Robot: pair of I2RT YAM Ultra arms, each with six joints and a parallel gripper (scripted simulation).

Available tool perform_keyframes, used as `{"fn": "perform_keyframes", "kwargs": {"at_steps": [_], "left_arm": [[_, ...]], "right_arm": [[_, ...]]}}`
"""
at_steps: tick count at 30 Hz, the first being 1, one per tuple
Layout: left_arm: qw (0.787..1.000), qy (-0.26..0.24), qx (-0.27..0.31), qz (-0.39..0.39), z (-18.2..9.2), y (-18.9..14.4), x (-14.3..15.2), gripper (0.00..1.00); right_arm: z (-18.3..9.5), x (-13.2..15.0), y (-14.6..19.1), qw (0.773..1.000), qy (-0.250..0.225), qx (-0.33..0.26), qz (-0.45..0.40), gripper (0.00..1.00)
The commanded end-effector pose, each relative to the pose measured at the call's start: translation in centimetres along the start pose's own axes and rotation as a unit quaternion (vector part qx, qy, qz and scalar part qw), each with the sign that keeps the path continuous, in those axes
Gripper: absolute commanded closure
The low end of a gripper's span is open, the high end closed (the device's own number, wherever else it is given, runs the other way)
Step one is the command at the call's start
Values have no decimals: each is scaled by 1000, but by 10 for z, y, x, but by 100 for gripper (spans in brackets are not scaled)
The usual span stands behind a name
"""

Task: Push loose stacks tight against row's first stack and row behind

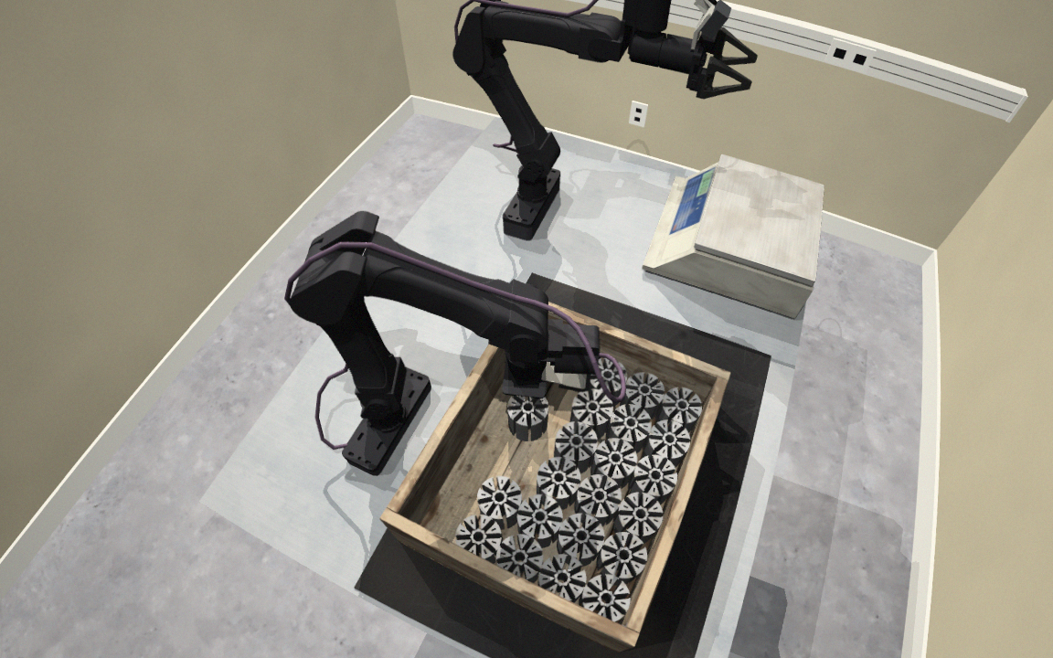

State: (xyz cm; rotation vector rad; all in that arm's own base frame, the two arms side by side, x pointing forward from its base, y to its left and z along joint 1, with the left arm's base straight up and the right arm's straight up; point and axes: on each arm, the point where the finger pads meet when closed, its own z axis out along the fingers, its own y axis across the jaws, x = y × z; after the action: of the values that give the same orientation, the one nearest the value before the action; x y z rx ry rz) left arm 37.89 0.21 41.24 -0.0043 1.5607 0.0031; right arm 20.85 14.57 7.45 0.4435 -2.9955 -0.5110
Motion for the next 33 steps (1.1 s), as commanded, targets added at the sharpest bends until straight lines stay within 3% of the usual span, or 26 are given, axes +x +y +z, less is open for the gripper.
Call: {"fn": "perform_keyframes", "kwargs": {"at_steps": [1,5,11,12,17,33], "left_arm": [[999,-49,10,-1,-5,-7,-37,0],[999,-49,10,-1,-5,-7,-37,0],[999,-49,10,-1,-5,-7,-37,0],[999,-49,10,-1,-5,-7,-37,0],[999,-49,10,-1,-5,-7,-37,0],[999,-49,10,-1,-5,-7,-37,0]], "right_arm": [[13,-7,-1,1000,-9,-10,-9,99],[26,-7,-5,1000,-8,-11,-8,99],[7,-22,1,999,-47,-14,-20,99],[18,-16,-2,1000,-24,-13,-12,99],[8,-22,-6,999,-39,-13,-16,99],[10,-11,-33,1000,-9,4,-3,99]]}}
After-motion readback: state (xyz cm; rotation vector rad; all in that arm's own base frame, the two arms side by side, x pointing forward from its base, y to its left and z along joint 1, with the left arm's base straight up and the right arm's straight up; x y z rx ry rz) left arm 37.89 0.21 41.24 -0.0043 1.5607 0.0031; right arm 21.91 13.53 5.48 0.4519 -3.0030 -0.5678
